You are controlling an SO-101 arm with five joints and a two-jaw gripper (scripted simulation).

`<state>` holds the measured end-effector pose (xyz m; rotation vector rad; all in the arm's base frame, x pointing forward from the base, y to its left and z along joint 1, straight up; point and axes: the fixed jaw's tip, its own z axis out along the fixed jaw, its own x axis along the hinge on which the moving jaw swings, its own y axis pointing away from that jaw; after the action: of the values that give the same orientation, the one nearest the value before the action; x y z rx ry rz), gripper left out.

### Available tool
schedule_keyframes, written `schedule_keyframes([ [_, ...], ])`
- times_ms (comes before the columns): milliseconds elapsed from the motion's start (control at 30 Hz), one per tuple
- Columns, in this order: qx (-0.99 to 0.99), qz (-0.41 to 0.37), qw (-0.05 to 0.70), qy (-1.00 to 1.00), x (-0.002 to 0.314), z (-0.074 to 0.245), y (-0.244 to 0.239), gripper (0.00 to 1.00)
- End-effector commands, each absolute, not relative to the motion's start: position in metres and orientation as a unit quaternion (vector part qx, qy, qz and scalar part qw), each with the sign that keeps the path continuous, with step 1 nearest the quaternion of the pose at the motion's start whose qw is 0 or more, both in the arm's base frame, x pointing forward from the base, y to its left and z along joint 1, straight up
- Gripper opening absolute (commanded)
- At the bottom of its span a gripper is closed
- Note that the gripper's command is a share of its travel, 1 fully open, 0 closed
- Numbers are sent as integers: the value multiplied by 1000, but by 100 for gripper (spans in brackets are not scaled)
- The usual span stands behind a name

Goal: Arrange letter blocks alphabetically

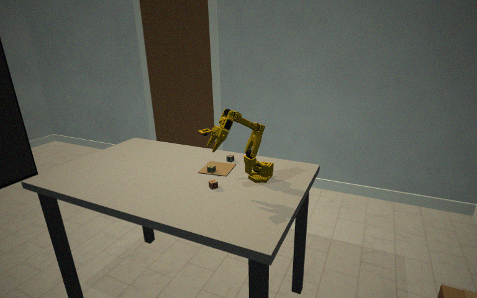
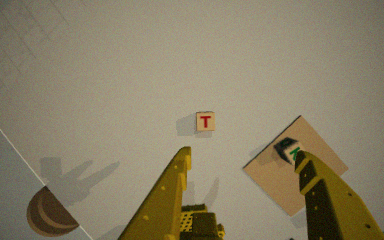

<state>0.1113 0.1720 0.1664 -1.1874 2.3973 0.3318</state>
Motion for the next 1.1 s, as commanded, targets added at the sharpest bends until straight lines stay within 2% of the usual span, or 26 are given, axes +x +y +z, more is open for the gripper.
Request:
schedule_keyframes([
  [0, -422, 149, 269, 853, 110, 188, 172, 35],
  [533, -461, 135, 276, 832, 110, 186, 172, 35],
  [1067, -623, 73, 299, 720, 111, 178, 167, 35],
])
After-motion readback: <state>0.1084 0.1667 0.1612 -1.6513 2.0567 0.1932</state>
